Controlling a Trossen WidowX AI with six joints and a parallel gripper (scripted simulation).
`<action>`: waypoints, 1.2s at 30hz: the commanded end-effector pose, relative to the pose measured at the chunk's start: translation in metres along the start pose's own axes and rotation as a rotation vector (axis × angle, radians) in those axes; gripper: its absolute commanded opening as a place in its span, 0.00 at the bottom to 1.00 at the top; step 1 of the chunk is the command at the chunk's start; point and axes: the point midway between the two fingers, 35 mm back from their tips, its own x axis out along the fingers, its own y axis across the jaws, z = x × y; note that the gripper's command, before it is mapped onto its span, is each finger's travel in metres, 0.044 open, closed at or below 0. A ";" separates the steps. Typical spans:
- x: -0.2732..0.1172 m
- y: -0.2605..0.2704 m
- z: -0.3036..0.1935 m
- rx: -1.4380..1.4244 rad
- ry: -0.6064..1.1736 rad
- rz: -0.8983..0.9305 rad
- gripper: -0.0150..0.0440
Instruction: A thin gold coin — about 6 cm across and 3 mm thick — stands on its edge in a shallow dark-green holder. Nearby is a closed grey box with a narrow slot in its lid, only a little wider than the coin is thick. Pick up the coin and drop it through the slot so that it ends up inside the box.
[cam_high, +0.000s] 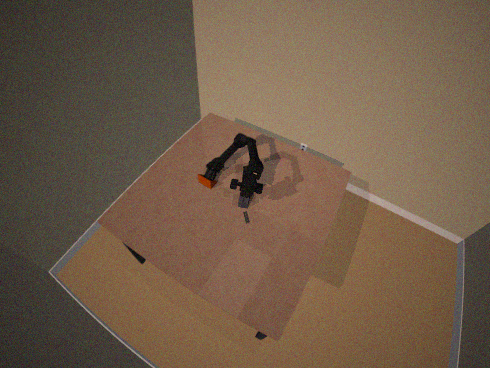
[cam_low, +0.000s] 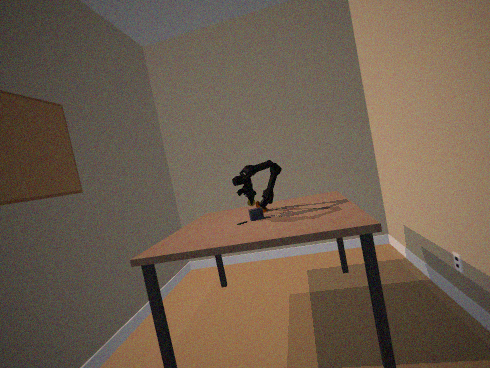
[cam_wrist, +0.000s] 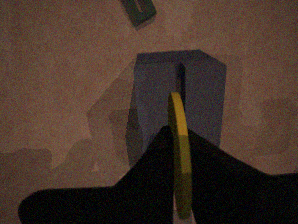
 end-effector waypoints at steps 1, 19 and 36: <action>0.002 -0.004 -0.008 0.005 0.004 0.004 0.25; 0.003 -0.008 -0.016 0.002 0.002 -0.001 0.25; 0.004 -0.009 -0.019 0.004 -0.002 -0.002 0.25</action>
